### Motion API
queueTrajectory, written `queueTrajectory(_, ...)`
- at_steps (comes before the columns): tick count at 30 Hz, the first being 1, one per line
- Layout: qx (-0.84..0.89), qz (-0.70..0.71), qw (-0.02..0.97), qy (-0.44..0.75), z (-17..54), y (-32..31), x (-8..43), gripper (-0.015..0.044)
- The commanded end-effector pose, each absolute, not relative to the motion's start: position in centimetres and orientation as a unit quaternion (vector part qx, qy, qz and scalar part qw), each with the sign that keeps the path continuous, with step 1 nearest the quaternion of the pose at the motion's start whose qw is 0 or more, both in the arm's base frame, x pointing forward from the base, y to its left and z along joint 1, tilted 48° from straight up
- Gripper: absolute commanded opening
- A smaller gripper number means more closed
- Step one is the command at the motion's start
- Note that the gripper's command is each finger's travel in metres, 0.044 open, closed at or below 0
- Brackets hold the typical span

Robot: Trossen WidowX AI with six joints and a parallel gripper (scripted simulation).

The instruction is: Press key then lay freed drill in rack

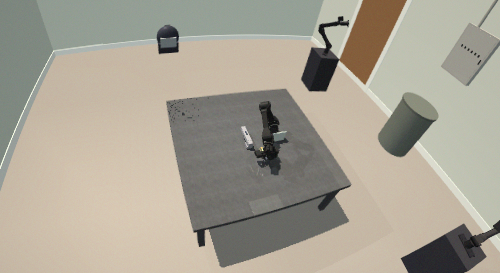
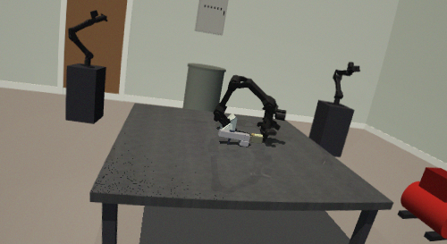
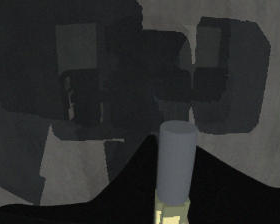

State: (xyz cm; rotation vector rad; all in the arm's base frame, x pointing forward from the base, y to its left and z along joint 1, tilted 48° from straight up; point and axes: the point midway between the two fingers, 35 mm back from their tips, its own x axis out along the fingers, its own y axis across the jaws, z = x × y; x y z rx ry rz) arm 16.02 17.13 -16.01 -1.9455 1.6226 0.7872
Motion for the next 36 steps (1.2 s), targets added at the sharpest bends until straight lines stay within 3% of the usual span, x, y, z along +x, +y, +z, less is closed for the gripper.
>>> queueTrajectory(1, -0.712, 0.282, 0.234, 0.598, -16.0, 16.3, 16.2, 0.0)
queueTrajectory(17, -0.712, 0.282, 0.234, 0.598, -16.0, 16.3, 16.2, 0.0)
queueTrajectory(33, -0.712, 0.288, 0.242, 0.593, -16.0, 17.1, 16.0, 0.042)
queueTrajectory(36, -0.712, 0.285, 0.238, 0.596, -15.3, 17.9, 15.9, 0.044)
